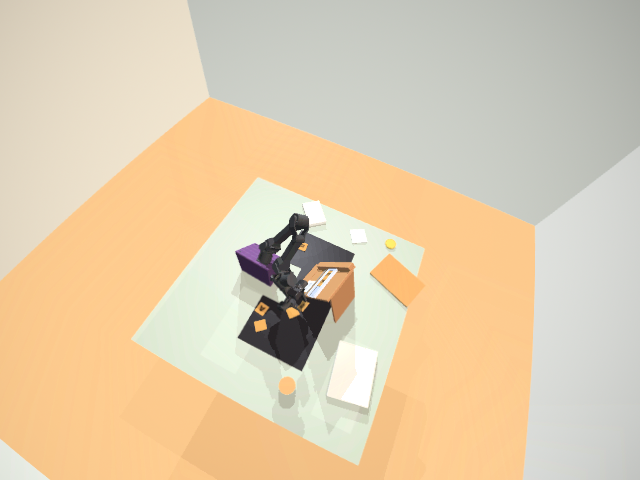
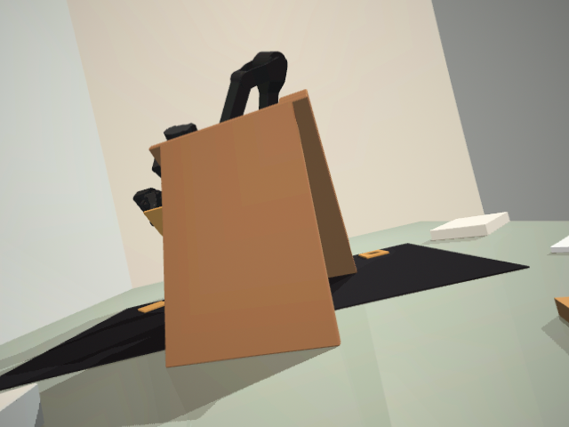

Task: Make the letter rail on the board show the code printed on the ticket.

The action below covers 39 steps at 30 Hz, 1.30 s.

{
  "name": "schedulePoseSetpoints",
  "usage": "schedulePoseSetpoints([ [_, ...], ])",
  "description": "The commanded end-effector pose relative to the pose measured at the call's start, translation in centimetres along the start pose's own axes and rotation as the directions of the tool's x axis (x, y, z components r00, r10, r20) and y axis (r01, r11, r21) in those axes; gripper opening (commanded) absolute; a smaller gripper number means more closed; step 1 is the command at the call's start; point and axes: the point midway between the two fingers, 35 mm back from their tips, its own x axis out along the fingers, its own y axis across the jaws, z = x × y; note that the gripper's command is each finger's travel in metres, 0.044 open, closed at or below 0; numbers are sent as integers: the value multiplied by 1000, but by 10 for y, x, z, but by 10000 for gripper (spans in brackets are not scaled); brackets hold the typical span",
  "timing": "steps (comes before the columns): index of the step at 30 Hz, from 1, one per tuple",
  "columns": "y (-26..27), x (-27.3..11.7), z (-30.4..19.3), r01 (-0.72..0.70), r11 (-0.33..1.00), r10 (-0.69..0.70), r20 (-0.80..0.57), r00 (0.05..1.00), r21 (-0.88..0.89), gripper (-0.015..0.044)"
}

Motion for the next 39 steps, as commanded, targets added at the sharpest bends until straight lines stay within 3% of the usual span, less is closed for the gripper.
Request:
schedulePoseSetpoints([
  [1,2,-1,0,3,1000,-3,3,1000,1,0],
  [39,21,0,1,2,1000,-2,3,1000,3,0],
])
